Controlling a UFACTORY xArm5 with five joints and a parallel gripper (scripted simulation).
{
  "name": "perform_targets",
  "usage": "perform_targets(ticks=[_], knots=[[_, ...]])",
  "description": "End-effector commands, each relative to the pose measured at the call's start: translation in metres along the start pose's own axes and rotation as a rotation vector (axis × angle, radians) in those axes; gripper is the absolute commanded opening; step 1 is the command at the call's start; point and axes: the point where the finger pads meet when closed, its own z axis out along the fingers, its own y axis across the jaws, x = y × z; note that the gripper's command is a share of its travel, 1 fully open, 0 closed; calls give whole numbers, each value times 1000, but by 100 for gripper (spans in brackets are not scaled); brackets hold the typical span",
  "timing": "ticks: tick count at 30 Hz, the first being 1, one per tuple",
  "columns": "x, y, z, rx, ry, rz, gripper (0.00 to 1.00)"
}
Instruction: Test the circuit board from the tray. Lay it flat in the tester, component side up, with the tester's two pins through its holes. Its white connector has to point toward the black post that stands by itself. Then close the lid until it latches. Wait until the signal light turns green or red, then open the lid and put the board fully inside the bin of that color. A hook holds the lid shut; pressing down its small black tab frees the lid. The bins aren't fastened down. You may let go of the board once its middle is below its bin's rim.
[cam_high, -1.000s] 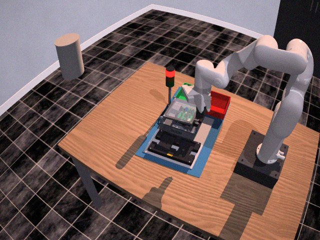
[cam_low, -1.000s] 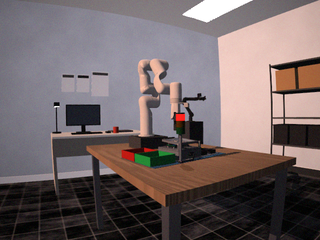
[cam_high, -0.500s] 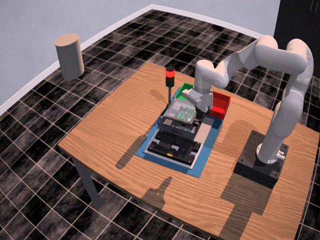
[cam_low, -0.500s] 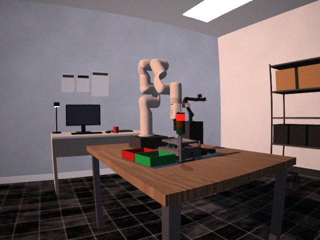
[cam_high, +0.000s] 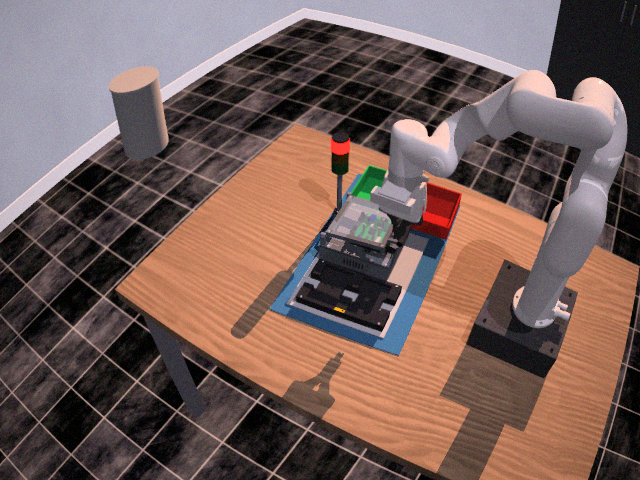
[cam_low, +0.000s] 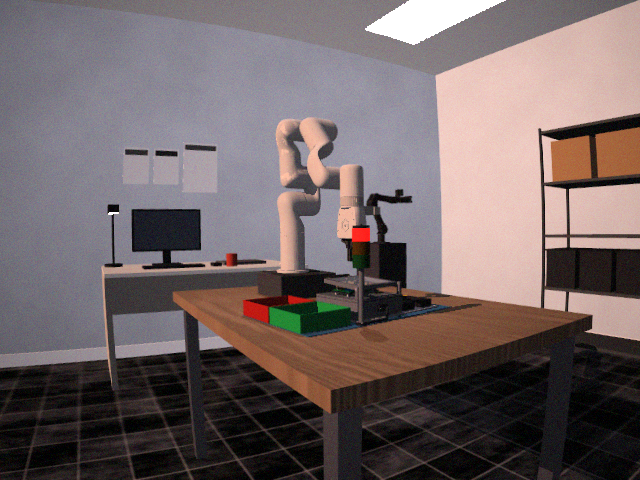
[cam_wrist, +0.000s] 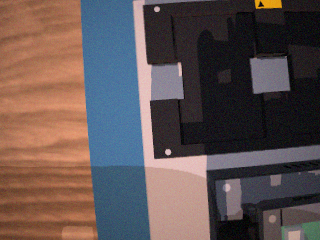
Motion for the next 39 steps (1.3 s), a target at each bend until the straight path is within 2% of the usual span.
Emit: perform_targets(ticks=[1, 16, 17, 39], knots=[[0, 1, -1, -4, 0, -56, 0], [0, 1, -1, -4, 0, -74, 0], [0, 1, -1, -4, 0, -74, 28], [0, 1, -1, -4, 0, -74, 28]])
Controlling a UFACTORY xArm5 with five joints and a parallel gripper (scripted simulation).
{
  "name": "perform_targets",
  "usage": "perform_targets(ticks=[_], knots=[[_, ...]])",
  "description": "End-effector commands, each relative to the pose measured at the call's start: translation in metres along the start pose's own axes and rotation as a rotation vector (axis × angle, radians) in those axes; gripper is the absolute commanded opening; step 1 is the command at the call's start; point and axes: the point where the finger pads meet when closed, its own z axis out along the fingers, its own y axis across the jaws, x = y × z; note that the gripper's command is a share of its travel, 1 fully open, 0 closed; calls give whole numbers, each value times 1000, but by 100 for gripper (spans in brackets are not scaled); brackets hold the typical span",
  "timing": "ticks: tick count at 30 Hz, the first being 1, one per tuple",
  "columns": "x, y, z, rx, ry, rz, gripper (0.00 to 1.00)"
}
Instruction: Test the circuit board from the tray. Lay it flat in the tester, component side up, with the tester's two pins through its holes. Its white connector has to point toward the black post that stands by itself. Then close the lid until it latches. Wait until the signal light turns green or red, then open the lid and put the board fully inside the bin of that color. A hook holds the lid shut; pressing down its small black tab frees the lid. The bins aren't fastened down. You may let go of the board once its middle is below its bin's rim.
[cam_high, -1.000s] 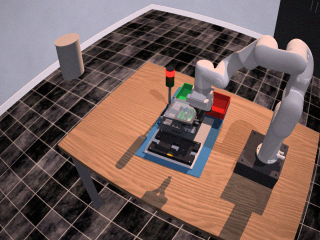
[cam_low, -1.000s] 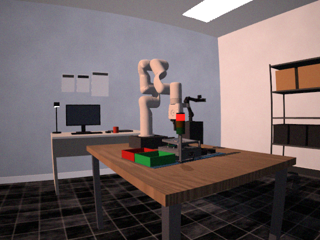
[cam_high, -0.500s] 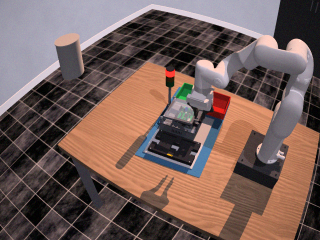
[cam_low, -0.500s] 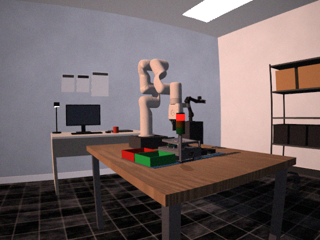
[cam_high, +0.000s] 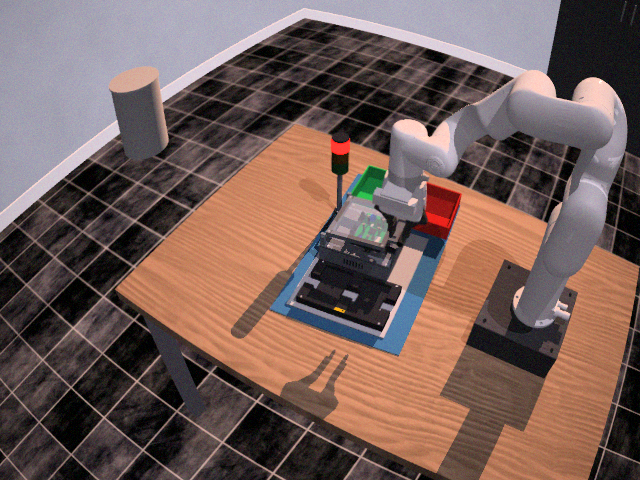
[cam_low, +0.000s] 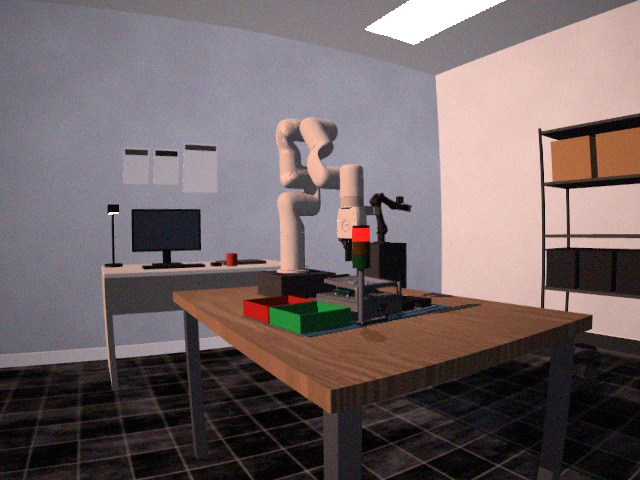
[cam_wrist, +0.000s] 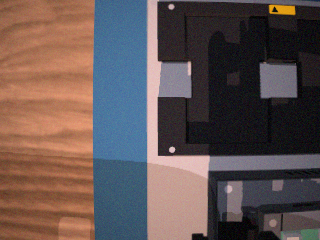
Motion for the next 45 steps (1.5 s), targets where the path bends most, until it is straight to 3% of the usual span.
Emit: perform_targets(ticks=[1, 19, 34, 45], knots=[[0, 1, -1, -4, 0, 0, 28], [-5, 1, -1, -4, 0, 0, 28], [-59, 0, -1, -4, -1, 0, 28], [-64, -1, -1, -4, -1, 0, 28]])
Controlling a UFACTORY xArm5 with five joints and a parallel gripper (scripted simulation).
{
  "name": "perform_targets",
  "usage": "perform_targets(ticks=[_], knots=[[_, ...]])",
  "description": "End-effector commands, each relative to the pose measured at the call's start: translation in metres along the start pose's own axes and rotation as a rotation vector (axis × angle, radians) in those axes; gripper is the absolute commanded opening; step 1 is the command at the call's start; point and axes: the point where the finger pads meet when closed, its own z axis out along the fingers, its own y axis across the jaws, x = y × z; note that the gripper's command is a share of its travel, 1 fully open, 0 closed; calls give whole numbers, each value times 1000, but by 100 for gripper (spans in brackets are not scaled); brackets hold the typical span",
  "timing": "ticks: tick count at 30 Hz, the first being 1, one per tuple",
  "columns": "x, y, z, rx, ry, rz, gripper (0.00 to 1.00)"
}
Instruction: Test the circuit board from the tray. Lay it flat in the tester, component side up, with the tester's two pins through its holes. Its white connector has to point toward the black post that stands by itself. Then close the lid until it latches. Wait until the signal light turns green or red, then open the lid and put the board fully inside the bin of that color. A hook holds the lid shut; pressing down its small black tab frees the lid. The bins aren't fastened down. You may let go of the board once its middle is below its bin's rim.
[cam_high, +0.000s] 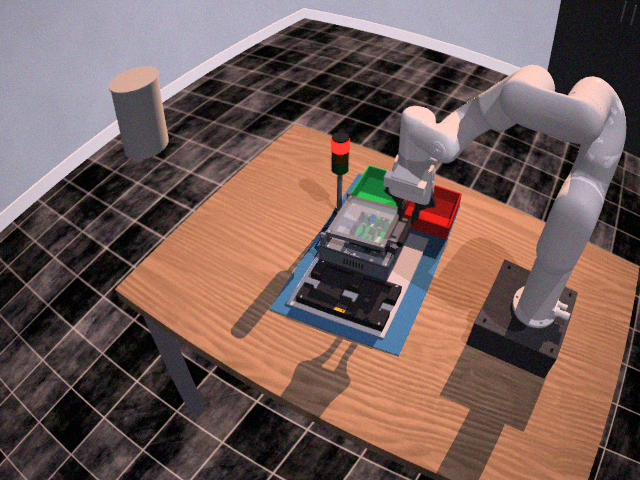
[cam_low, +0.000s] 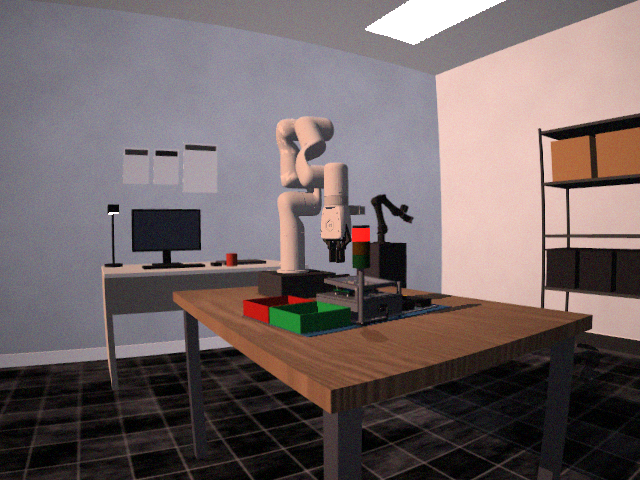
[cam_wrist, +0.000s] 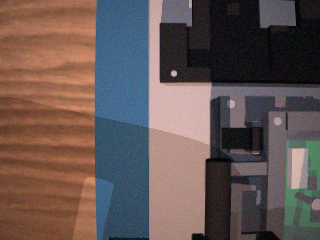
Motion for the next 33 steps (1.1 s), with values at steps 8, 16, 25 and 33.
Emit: perform_targets(ticks=[8, 16, 25, 33], knots=[[-1, 1, 3, -3, -1, 0, 28], [-1, 1, 13, -3, -1, 0, 28], [-1, 1, 18, -3, -1, 0, 28], [-1, 1, 19, -3, -1, 0, 28]])
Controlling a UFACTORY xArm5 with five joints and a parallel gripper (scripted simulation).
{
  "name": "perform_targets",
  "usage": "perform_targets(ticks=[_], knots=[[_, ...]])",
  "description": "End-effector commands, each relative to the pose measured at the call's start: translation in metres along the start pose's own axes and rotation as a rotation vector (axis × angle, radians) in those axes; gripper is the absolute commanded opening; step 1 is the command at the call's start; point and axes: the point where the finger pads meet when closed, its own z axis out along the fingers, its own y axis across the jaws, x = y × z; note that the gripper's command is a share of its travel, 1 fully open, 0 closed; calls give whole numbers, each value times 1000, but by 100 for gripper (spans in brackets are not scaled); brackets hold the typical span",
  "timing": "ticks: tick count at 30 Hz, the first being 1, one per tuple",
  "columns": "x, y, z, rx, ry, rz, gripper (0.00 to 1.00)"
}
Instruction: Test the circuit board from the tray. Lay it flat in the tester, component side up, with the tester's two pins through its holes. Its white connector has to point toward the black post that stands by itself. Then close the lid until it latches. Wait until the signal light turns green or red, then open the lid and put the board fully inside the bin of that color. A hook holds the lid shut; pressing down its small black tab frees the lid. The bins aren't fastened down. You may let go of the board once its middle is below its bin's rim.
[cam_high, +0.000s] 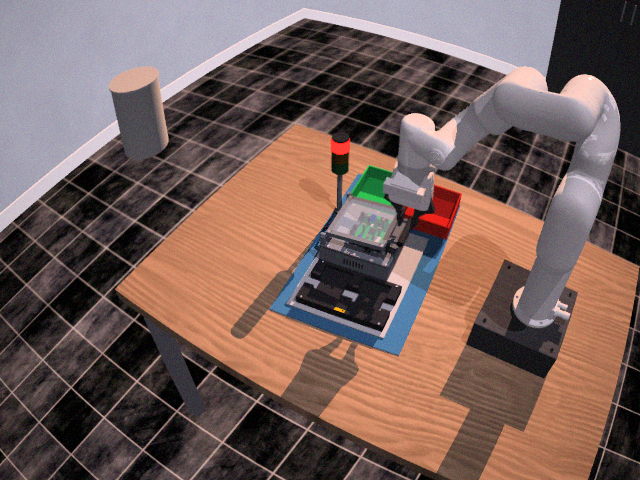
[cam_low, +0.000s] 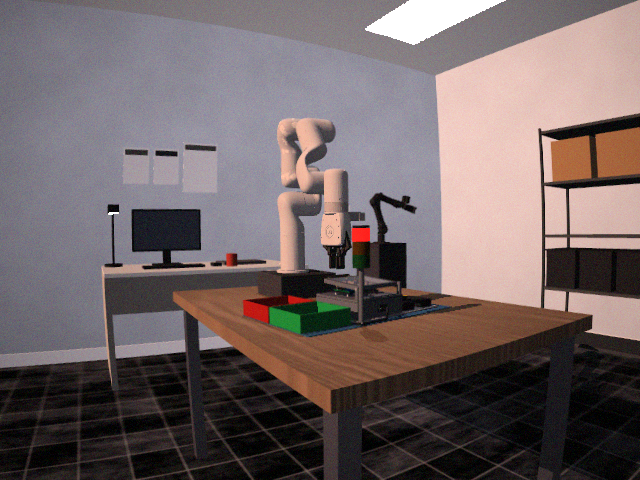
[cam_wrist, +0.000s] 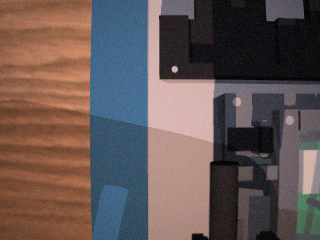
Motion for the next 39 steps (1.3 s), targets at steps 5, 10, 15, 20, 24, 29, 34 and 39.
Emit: perform_targets(ticks=[5, 10, 15, 20, 24, 29, 34, 39], knots=[[0, 1, 0, -3, -1, 0, 28], [0, 2, 3, -3, -1, 0, 28], [0, 2, 9, -3, -1, 0, 28], [-1, 2, 13, -3, -1, 0, 28], [-1, 3, 13, -3, -1, 0, 28], [-1, 3, 13, -3, -1, 0, 28], [-1, 3, 14, -3, -1, 0, 28], [-1, 3, 20, -3, -1, 0, 28]])
